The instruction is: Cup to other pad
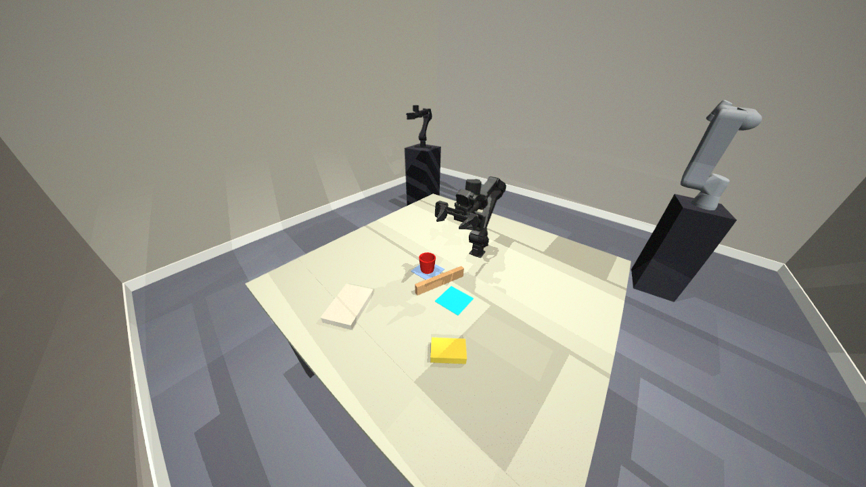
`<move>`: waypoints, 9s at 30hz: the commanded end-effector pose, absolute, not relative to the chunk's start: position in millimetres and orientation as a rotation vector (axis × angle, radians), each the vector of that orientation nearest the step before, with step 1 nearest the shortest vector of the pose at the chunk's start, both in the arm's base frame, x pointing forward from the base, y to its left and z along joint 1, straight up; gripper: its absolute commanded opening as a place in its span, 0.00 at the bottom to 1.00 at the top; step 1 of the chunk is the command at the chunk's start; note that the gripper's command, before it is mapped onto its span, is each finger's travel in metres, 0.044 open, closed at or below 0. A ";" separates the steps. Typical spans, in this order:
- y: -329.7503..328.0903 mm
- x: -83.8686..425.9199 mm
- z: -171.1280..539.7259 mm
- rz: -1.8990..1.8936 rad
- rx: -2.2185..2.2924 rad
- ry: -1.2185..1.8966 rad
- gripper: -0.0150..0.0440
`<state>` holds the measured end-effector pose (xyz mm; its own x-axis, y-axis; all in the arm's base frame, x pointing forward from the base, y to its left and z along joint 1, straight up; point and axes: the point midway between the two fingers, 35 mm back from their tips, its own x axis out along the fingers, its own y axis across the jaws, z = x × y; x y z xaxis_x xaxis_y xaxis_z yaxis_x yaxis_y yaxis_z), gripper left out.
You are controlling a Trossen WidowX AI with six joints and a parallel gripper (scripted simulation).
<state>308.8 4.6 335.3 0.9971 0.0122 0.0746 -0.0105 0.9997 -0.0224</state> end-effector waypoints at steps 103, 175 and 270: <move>-119.5 229.9 75.3 0.700 -0.741 1.434 0.25; -91.2 239.1 146.6 0.709 -0.737 1.432 0.25; 71.7 319.9 148.3 0.716 -0.728 1.416 0.25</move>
